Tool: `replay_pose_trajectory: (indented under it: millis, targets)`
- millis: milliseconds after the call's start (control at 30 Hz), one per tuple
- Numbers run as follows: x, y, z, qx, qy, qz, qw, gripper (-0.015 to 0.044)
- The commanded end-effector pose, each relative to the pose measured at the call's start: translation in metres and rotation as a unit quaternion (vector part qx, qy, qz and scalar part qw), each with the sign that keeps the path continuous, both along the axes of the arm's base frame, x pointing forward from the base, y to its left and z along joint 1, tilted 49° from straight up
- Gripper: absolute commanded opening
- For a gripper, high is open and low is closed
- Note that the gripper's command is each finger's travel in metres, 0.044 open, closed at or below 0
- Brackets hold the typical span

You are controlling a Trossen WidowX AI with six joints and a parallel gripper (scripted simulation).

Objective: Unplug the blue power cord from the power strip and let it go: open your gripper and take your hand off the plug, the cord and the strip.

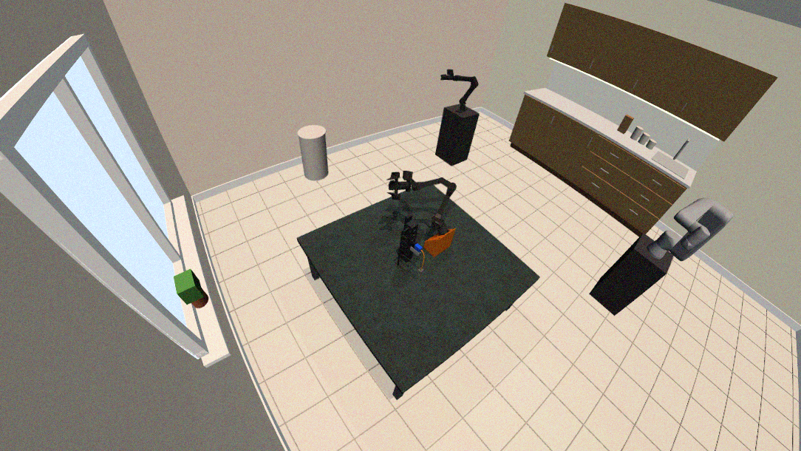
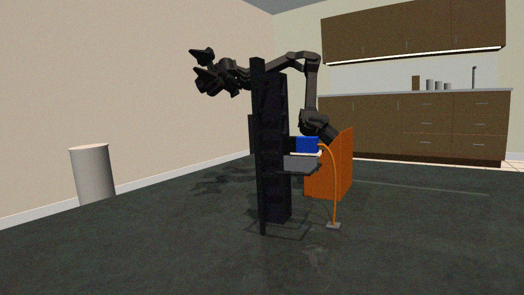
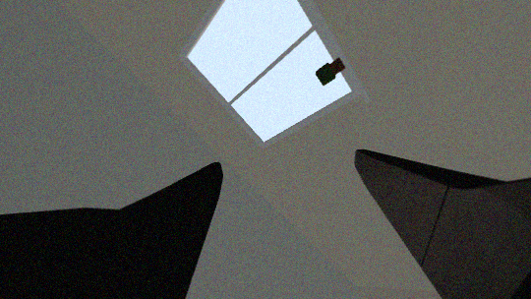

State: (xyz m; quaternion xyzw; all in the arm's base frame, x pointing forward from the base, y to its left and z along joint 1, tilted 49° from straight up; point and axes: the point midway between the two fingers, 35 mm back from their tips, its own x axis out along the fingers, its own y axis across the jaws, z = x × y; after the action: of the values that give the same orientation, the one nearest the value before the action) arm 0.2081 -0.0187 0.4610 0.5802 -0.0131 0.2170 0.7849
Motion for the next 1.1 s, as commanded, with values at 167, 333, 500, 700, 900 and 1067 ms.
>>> replay_pose_trajectory:
  millis: [167, 333, 500, 700, 900, 1067]
  targets:
    - [0.013, -0.004, -0.003, -0.008, 0.002, -0.006, 1.000, 0.0243]
    - [0.036, -0.004, -0.009, -0.029, 0.006, -0.008, 1.000, 0.0160]
    - [0.060, 0.002, -0.020, -0.057, 0.018, -0.009, 0.998, 0.0160]
    - [0.089, 0.015, -0.037, -0.100, 0.039, -0.007, 0.994, 0.0160]
    - [0.114, 0.035, -0.059, -0.155, 0.063, 0.001, 0.986, 0.0160]
    - [0.133, 0.057, -0.080, -0.210, 0.083, 0.013, 0.974, 0.0160]
